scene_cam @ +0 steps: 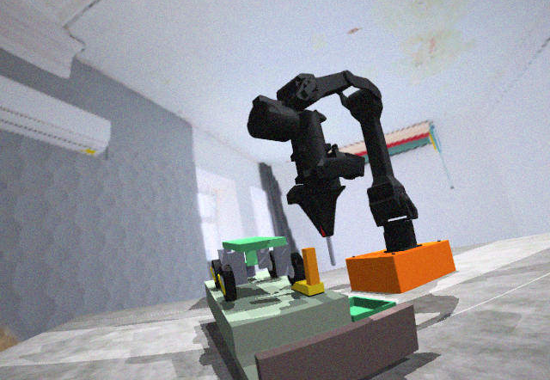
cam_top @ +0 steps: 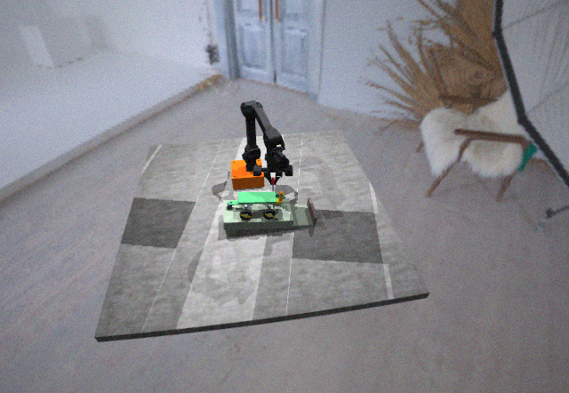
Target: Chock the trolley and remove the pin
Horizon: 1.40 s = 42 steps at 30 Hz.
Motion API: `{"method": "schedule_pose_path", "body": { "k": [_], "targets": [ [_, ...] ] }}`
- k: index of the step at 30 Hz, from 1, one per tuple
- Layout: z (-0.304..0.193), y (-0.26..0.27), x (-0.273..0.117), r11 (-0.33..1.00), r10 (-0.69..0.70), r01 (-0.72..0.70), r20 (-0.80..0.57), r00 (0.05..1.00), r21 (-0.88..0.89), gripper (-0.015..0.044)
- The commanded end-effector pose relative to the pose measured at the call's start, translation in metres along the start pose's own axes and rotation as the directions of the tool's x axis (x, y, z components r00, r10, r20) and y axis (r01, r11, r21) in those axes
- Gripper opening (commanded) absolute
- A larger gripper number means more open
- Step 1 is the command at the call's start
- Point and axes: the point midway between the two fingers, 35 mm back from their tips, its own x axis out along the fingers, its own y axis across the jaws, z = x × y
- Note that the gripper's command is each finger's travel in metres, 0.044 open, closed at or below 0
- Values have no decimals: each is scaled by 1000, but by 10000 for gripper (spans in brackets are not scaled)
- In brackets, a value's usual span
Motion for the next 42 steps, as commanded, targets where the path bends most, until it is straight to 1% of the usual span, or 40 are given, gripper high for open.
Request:
{"method": "schedule_pose_path", "body": {
  "k": [1,7,12,19,23,35,39,42],
  "targets": [
    [6,0,5,1000,-8,8,3,1000,-25,0],
    [19,2,18,998,-14,14,9,1000,-64,0],
    [21,2,19,998,-18,19,11,1000,-67,0],
    [20,-2,36,987,-146,147,22,989,-65,0],
    [20,-8,49,981,-182,183,23,983,-65,0],
    [23,-27,81,980,-188,189,23,982,-65,0],
    [23,-27,82,980,-188,189,23,982,-65,0],
    [23,-26,82,980,-188,189,23,982,-65,79]
  ]
}}
